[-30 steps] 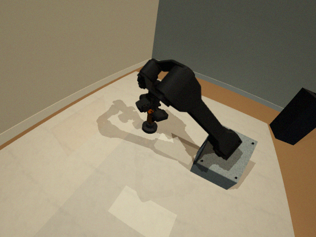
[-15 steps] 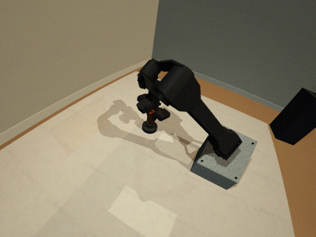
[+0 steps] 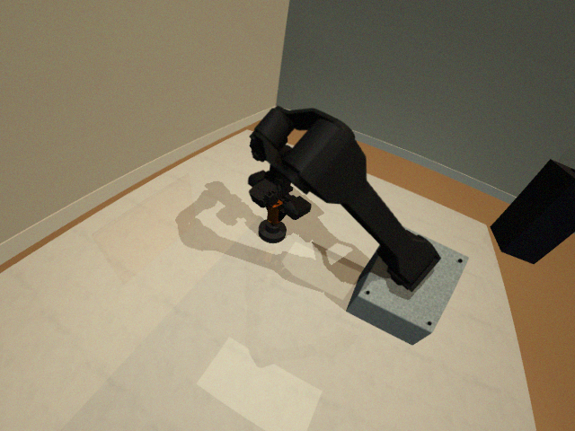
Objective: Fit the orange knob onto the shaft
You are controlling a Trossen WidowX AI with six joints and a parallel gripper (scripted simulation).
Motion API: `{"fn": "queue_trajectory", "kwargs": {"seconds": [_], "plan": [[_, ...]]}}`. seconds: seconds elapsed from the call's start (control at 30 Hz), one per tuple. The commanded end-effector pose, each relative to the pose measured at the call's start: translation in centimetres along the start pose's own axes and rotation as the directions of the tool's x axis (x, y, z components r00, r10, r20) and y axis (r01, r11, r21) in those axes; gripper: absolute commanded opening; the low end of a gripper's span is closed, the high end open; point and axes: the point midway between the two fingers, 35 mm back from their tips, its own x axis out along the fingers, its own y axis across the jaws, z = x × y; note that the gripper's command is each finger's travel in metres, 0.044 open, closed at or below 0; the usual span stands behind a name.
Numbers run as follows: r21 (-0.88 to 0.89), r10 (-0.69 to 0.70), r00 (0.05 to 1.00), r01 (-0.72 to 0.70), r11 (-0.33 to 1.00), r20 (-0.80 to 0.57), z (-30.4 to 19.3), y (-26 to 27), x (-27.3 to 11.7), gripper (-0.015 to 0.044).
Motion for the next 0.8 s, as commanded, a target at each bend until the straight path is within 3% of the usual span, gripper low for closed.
{"fn": "queue_trajectory", "kwargs": {"seconds": [0.0,0.77], "plan": [[-0.106,-0.004,1.000,0.004,0.994,0.003,0.04,-0.08,-0.23,0.0000],[-0.147,-0.004,1.000,0.005,0.989,0.003,-0.04,-0.06,-0.04,0.0000]]}}
